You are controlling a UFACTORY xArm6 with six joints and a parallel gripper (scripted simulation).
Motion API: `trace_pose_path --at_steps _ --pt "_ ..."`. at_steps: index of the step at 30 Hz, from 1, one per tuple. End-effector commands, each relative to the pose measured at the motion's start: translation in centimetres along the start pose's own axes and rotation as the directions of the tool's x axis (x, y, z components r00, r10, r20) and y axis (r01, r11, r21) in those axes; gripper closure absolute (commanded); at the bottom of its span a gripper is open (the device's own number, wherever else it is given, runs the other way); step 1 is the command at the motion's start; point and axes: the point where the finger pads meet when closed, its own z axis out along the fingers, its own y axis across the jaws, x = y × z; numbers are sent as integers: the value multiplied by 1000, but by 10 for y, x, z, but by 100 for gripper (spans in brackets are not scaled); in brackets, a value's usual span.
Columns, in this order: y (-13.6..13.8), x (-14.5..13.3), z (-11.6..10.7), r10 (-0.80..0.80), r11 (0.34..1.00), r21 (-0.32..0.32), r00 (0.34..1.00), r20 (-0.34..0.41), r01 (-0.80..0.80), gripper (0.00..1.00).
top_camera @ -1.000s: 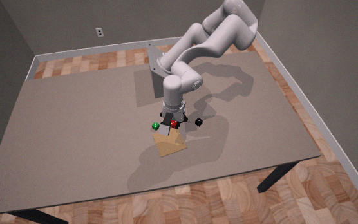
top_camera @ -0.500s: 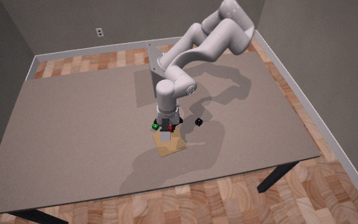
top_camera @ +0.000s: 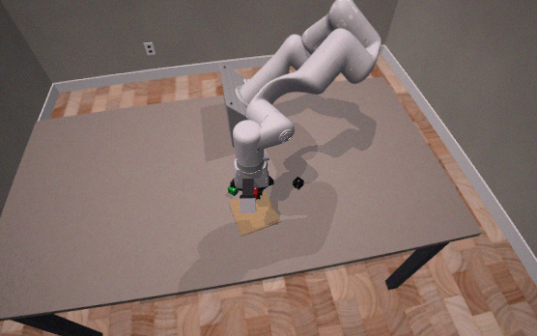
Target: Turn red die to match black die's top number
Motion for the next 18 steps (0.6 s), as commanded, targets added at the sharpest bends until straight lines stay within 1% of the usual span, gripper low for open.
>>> trace_pose_path --at_steps 1,5,12,14,18 --pt "0 1 5 -1 1000 -1 1000 -3 1 73" --pt "0 1 19 -1 1000 -1 1000 -3 1 73" --pt "0 1 52 -1 1000 -1 1000 -3 1 73" --pt "0 1 52 -1 1000 -1 1000 -3 1 73" --pt "0 1 70 -1 1000 -1 1000 -3 1 73"
